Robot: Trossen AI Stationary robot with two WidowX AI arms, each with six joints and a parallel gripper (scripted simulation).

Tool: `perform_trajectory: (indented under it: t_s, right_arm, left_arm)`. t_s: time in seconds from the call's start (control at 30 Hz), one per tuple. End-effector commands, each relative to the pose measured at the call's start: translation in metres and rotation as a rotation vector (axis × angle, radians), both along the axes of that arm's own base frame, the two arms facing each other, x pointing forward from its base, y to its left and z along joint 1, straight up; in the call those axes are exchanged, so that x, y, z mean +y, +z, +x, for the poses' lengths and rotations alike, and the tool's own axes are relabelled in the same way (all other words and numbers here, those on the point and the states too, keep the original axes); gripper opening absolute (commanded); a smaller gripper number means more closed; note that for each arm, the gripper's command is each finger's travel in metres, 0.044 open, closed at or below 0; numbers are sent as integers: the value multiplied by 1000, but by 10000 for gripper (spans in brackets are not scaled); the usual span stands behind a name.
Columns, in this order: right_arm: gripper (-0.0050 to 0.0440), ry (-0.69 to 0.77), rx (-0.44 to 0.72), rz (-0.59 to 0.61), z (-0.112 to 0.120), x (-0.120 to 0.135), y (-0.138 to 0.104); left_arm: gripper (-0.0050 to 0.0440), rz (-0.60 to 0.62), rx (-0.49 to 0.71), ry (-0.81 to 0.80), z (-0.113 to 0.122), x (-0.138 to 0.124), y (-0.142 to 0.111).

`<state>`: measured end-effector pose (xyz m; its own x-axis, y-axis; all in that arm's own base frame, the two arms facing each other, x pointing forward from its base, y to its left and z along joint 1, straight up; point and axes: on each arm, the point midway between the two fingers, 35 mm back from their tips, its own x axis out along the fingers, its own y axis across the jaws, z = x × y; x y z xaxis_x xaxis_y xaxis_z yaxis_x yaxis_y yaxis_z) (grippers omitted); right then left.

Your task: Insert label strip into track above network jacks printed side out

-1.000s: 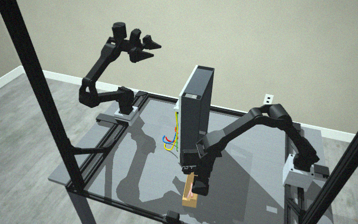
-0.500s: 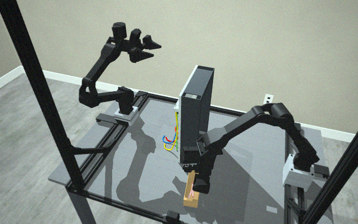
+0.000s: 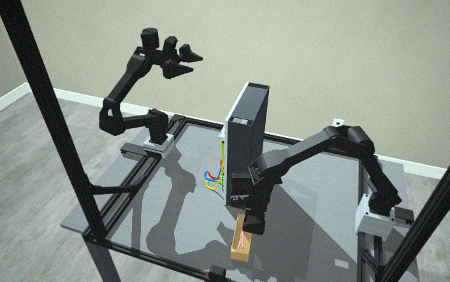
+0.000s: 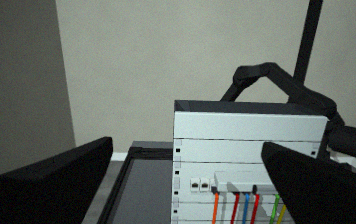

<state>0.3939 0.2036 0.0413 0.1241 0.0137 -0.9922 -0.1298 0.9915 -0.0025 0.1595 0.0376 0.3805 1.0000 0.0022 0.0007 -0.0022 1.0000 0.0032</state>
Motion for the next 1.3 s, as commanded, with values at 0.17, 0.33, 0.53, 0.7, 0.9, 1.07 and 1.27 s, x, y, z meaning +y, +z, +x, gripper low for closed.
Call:
perform_trajectory:
  t_s: [0.17,0.33,0.53,0.7,0.9,1.07,1.27]
  right_arm:
    - [-50,-1,-26,20,4,8,26]
    - [-50,-2,-28,17,6,22,27]
    - [-50,-2,-29,17,7,42,27]
    - [-50,-2,-29,18,7,53,27]
    - [-50,-4,-28,23,7,55,28]
    - [-50,-15,-37,42,9,55,30]
    - [-50,-25,-34,54,9,55,27]
  left_arm:
    - [440,1,-1,-2,0,-1,2]
    - [440,1,-1,-2,0,-1,2]
    - [440,1,-1,-2,0,-1,2]
    - [440,1,-1,-2,0,-1,2]
    - [440,1,-1,-2,0,-1,2]
    - [440,1,-1,-2,0,-1,2]
    - [440,1,-1,-2,0,-1,2]
